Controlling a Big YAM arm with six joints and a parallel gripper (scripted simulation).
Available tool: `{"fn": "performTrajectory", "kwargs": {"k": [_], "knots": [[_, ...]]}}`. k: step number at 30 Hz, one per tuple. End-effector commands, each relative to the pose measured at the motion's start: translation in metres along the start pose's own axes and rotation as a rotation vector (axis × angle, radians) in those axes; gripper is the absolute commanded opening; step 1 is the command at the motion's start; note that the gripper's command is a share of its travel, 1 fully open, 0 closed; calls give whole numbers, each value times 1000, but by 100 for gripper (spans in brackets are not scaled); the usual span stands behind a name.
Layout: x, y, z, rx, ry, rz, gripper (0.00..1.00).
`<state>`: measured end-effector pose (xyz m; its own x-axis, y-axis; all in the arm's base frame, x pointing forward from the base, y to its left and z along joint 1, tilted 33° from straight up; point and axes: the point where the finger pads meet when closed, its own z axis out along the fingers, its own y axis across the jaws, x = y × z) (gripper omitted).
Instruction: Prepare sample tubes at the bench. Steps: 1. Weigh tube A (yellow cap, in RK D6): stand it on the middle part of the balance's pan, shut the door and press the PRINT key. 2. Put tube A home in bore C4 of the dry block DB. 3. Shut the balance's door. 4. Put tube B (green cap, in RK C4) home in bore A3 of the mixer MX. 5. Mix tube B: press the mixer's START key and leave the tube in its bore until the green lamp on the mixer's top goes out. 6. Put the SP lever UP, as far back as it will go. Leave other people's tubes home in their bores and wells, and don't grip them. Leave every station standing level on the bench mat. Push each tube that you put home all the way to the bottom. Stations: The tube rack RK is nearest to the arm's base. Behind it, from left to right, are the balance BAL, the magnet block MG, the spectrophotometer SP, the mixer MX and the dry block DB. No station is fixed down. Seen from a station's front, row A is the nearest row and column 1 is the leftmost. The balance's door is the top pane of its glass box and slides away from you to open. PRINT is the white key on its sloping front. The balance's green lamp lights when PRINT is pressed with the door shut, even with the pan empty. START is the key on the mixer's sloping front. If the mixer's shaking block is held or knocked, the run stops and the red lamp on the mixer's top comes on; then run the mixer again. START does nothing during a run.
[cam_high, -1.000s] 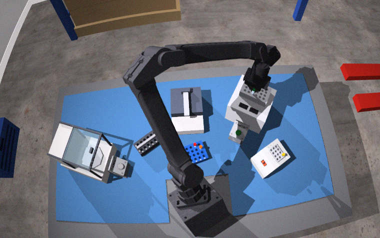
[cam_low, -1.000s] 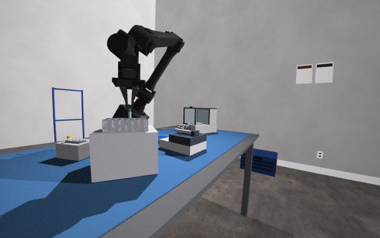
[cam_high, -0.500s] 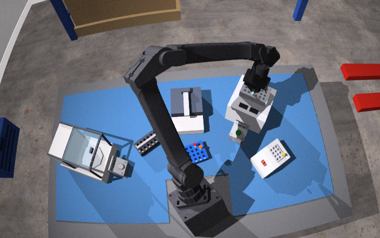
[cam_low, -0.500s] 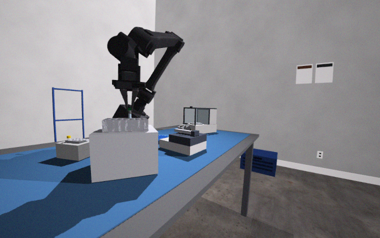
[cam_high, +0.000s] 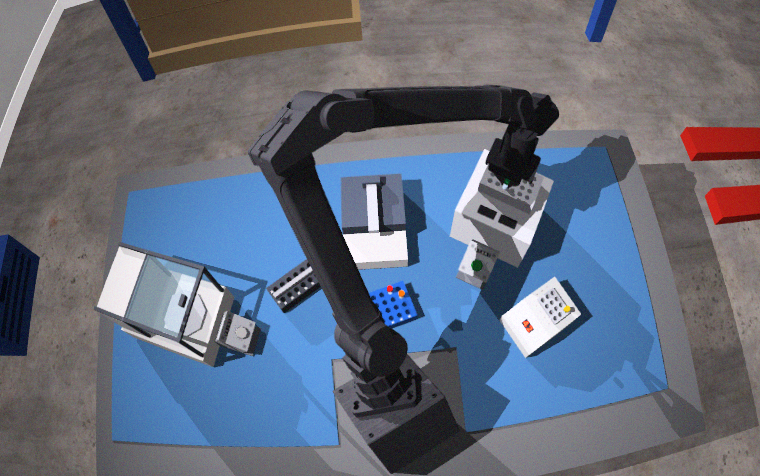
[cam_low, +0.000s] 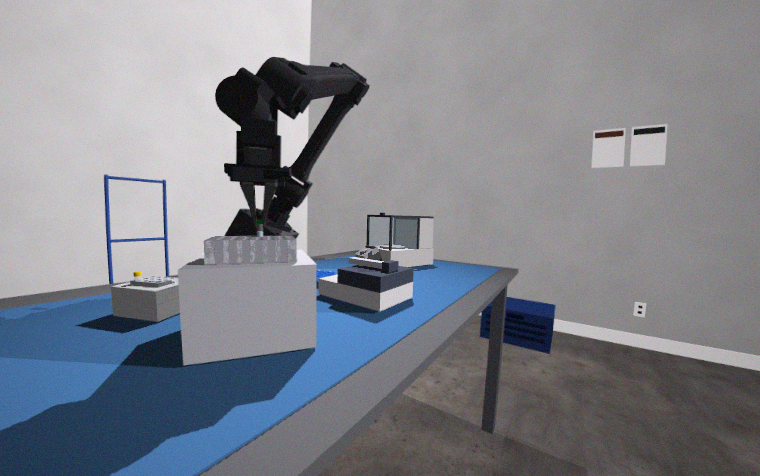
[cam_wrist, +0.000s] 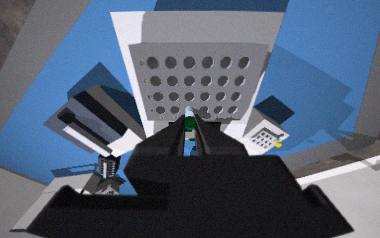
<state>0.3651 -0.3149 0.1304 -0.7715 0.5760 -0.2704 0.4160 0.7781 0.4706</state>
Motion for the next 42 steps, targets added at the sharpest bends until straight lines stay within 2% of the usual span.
{"fn": "performTrajectory", "kwargs": {"k": [1,13,14,20,42], "knots": [[-1,3,12,-6,8,2,9],[-3,4,16,-6,6,0,9],[-9,7,8,-1,-13,-12,9],[-4,4,19,-6,4,-1,9],[-7,7,15,-3,-8,-9,9]]}}
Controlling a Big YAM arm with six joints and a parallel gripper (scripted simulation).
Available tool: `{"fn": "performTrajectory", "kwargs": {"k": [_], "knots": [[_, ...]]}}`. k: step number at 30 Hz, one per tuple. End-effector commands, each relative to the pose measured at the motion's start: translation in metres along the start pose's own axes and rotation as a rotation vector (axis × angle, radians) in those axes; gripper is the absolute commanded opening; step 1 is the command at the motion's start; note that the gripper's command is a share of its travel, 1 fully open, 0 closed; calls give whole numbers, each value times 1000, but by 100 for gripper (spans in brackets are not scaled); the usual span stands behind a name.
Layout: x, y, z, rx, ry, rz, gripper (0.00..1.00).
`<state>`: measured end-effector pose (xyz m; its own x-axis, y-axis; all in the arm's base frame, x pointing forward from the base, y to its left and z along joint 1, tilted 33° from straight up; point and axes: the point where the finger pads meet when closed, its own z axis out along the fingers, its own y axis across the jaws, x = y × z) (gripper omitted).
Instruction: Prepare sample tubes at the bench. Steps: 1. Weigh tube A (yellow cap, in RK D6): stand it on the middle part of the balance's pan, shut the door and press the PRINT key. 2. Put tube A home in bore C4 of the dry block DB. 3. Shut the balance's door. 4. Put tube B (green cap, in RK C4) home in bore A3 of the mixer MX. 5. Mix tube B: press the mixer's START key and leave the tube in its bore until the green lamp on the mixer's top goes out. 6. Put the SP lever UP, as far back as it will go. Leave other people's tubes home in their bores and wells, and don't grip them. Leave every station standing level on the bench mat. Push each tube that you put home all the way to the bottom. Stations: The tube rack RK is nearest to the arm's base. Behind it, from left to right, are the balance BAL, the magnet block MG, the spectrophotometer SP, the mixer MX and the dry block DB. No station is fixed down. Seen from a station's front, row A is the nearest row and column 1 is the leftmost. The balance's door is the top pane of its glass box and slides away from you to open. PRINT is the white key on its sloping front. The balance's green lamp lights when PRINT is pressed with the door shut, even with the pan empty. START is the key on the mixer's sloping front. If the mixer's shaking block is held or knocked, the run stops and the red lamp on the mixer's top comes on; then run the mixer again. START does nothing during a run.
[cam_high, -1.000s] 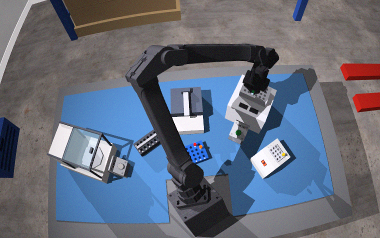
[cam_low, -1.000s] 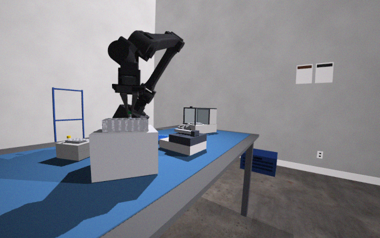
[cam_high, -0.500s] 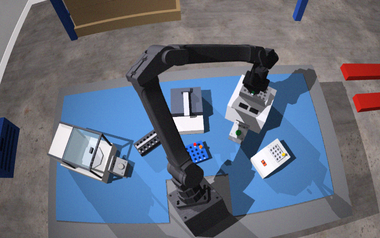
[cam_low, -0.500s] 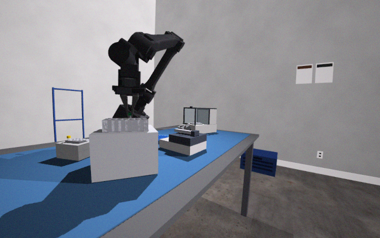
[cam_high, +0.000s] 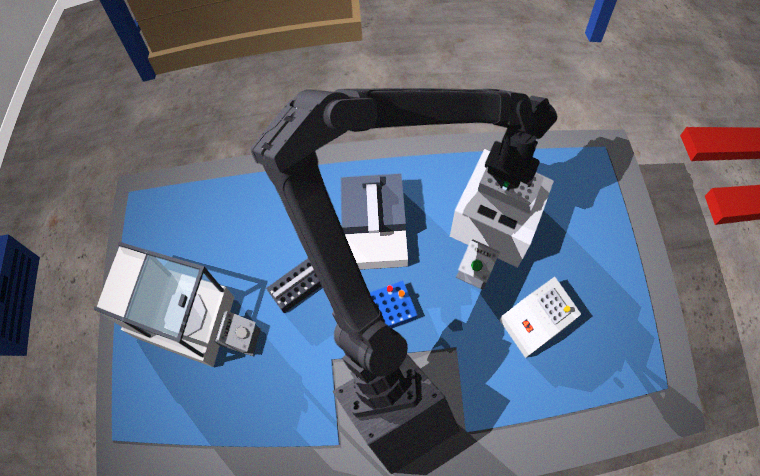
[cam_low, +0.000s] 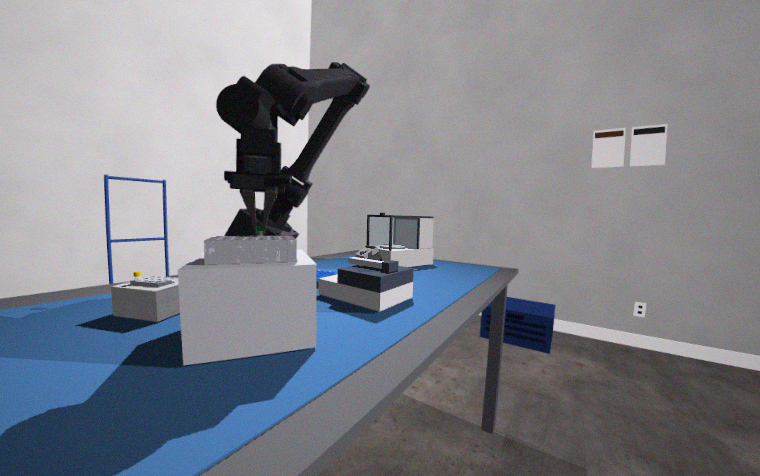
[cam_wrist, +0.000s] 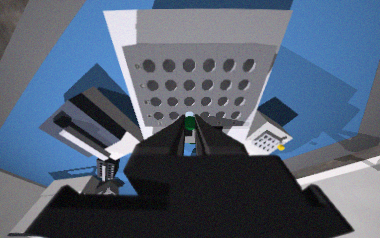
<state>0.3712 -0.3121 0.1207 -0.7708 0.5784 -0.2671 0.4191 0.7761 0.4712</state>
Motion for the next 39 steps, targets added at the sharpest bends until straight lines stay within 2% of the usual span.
{"fn": "performTrajectory", "kwargs": {"k": [1,29,34,39], "knots": [[-7,7,4,-3,-10,-12,9],[-10,9,1,-1,-17,-17,9],[-4,5,12,-7,3,-4,9],[-9,8,4,-2,-14,-15,9]]}}
